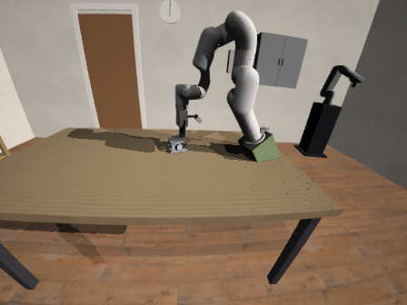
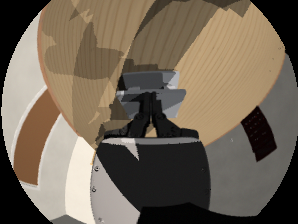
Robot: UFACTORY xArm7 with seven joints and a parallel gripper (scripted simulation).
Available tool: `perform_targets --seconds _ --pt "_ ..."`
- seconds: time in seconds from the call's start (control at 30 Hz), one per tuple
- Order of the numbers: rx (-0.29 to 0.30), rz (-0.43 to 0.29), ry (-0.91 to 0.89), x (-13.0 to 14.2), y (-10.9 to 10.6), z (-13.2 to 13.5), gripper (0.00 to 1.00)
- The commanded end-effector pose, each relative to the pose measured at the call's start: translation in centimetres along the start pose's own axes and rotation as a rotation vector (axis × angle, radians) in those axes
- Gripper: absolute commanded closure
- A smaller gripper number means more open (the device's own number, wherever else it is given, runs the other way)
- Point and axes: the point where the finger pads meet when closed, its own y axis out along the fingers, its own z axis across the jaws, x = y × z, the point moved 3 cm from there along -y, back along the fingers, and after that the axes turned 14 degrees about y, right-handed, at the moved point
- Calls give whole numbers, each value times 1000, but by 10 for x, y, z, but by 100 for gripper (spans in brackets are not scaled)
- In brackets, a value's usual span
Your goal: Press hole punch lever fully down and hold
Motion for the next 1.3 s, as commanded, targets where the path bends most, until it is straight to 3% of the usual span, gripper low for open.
perform_targets --seconds 0.0,1.27 --pt "-1 -3 0 1 4 0 100" --pt "-1 -3 0 1 17 0 100"
